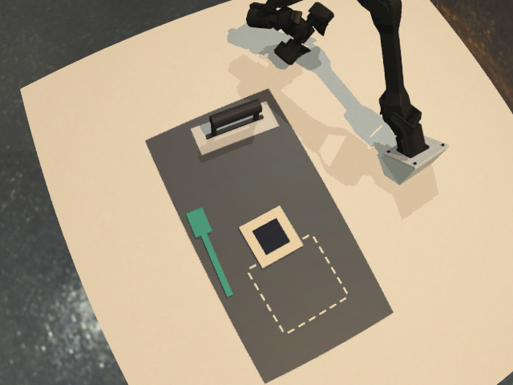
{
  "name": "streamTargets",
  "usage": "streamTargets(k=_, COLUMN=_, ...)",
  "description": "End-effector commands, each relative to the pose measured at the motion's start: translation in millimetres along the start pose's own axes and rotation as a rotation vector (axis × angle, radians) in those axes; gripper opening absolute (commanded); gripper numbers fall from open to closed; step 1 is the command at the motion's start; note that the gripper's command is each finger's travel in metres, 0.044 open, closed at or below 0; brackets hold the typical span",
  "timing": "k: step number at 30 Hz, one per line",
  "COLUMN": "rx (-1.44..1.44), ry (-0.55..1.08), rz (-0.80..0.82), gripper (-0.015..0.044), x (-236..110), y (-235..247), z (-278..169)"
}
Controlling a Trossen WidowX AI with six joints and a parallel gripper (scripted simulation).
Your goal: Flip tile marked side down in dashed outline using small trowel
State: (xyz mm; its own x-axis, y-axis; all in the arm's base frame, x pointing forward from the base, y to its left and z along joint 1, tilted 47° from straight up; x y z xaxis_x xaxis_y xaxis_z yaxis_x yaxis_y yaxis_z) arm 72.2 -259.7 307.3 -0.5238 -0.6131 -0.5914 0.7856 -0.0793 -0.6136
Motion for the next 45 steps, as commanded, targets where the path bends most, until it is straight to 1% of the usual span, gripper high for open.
streamTargets(k=1, rx=-0.101, ry=-0.037, rz=0.047, gripper=0.027, x=-14.2, y=17.1, z=7.0)
streamTargets(k=13, rx=-0.369, ry=-0.162, rz=0.162, gripper=0.027, x=-62.3, y=69.3, z=16.8)
streamTargets(k=26, rx=-0.654, ry=-0.314, rz=0.257, gripper=0.027, x=-123.4, y=124.3, z=10.8)
streamTargets(k=34, rx=-0.872, ry=-0.439, rz=0.308, gripper=0.027, x=-172.8, y=162.0, z=-4.8)
streamTargets(k=45, rx=-1.176, ry=-0.57, rz=0.328, gripper=0.027, x=-226.2, y=196.5, z=-43.9)
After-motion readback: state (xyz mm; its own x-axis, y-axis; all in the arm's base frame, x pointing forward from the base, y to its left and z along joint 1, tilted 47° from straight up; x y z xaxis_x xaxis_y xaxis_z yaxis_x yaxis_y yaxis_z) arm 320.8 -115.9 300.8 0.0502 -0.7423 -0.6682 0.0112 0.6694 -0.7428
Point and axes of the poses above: the point midway between the two fingers, 35 mm back from their tips, its own x axis out along the fingers, its own y axis across the jaws, z = x × y, the point moved 3 cm from there along -x, back along the fingers, and after that the axes turned 11 degrees about -x, right-handed, at the moved point
